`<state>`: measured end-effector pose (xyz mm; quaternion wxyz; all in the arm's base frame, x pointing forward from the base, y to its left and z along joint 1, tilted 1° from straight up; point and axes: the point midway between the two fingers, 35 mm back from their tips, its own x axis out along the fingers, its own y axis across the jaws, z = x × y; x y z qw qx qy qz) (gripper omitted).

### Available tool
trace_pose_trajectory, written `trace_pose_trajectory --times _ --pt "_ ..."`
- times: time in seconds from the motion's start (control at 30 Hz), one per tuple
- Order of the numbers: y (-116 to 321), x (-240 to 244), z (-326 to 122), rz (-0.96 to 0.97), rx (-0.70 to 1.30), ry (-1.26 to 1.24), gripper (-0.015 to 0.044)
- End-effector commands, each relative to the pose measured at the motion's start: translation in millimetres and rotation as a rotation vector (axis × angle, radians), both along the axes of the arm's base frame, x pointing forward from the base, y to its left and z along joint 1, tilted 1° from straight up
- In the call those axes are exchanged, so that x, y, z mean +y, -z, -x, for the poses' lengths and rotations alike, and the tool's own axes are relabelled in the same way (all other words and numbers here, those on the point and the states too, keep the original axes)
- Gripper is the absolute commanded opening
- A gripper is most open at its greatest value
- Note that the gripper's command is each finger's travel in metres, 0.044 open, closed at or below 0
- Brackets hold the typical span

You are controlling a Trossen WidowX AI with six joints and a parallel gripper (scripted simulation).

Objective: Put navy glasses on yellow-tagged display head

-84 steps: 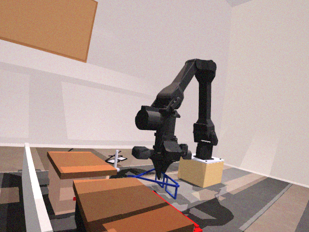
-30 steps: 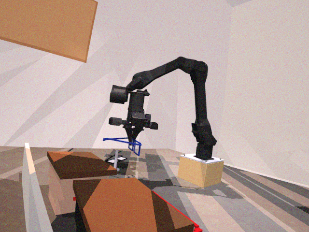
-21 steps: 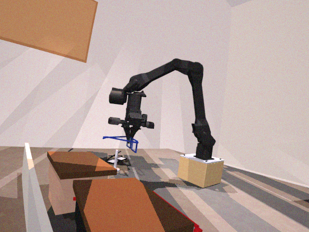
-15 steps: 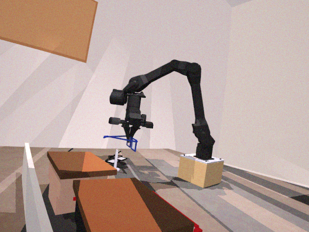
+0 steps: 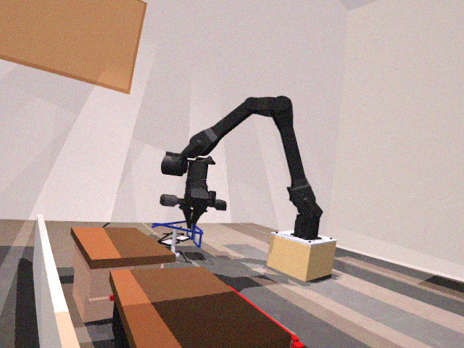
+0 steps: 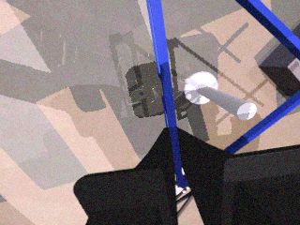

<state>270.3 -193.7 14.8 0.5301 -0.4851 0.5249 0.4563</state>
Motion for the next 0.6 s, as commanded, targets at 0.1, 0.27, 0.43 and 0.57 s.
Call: trace_pose_trajectory --times 0.1,0.27,0.43,0.57 --pt "5.3 2.0 0.6 -0.001 -0.008 -0.003 0.0" --pt "5.6 7.0 3.7 -0.001 -0.008 -0.003 0.0" --pt "5.8 9.2 5.1 -0.002 -0.007 -0.003 0.0" --pt "5.9 10.5 6.0 -0.002 -0.007 -0.003 0.0"
